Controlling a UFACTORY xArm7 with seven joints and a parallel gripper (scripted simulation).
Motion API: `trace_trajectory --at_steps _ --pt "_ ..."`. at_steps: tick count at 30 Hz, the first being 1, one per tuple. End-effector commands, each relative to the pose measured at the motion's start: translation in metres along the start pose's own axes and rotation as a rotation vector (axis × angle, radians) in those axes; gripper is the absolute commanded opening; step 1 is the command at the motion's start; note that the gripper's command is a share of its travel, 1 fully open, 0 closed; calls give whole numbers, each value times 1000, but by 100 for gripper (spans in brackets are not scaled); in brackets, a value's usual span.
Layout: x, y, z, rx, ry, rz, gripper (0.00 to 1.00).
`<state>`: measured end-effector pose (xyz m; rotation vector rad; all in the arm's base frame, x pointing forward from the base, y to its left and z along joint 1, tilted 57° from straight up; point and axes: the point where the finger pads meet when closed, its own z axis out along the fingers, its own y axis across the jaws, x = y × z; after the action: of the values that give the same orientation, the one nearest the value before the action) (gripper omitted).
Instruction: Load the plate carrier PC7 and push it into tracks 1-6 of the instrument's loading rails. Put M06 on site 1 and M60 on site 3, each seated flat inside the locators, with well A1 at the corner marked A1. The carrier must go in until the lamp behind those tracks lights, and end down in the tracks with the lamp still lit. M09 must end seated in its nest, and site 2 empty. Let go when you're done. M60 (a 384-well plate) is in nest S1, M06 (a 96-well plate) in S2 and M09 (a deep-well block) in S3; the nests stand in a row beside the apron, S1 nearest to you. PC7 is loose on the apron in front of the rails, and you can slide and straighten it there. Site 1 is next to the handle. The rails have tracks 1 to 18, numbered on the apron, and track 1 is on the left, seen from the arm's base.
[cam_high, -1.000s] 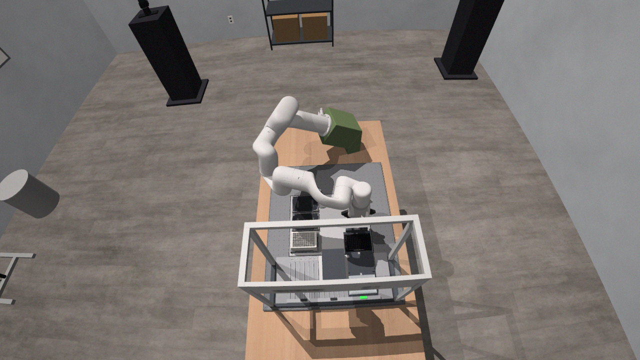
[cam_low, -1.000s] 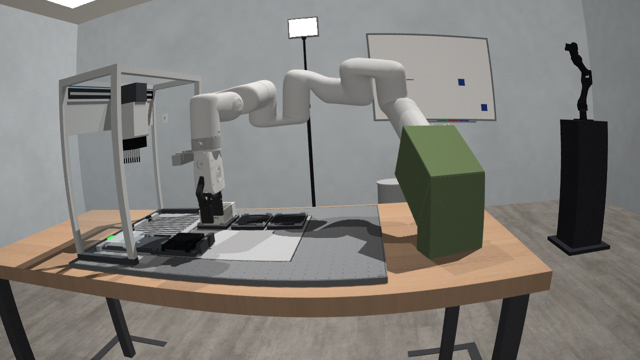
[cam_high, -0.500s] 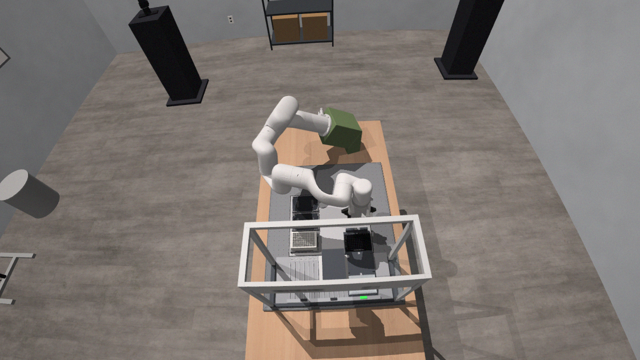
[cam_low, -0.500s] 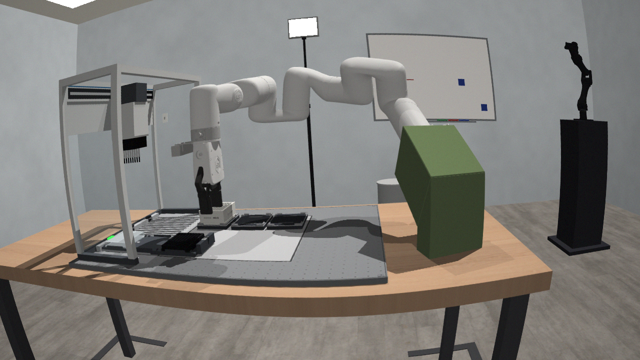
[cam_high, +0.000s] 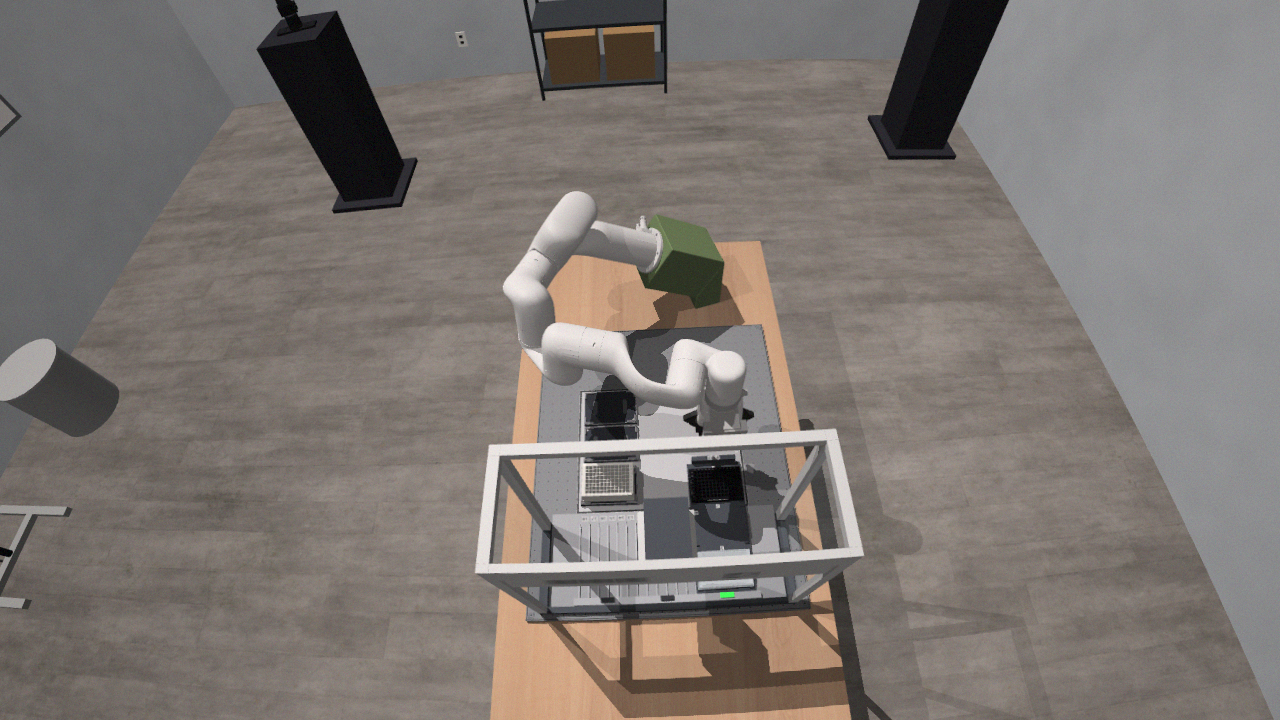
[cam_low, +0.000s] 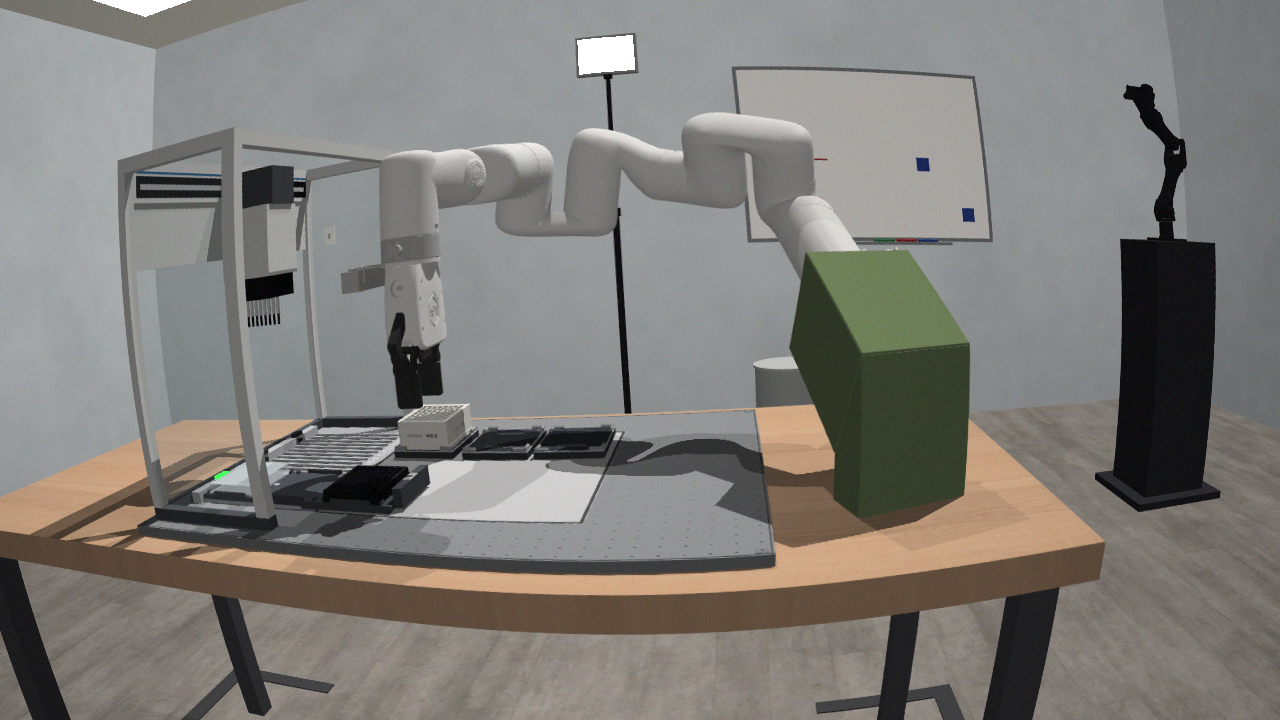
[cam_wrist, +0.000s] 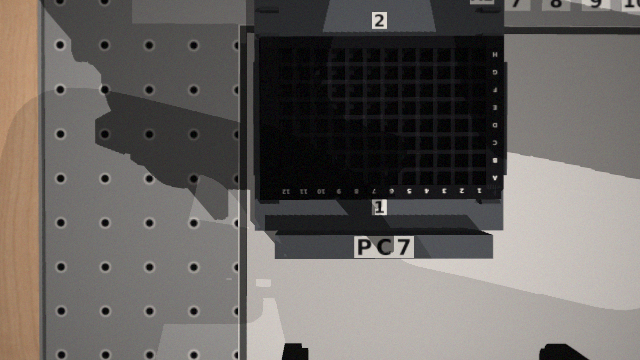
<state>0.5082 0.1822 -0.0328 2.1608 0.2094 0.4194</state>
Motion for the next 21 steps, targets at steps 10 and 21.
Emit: trace_trajectory --at_steps 10,21 --pt "1 -1 -24 5 4 0 82" --pt "1 -1 -39 5 4 0 82"
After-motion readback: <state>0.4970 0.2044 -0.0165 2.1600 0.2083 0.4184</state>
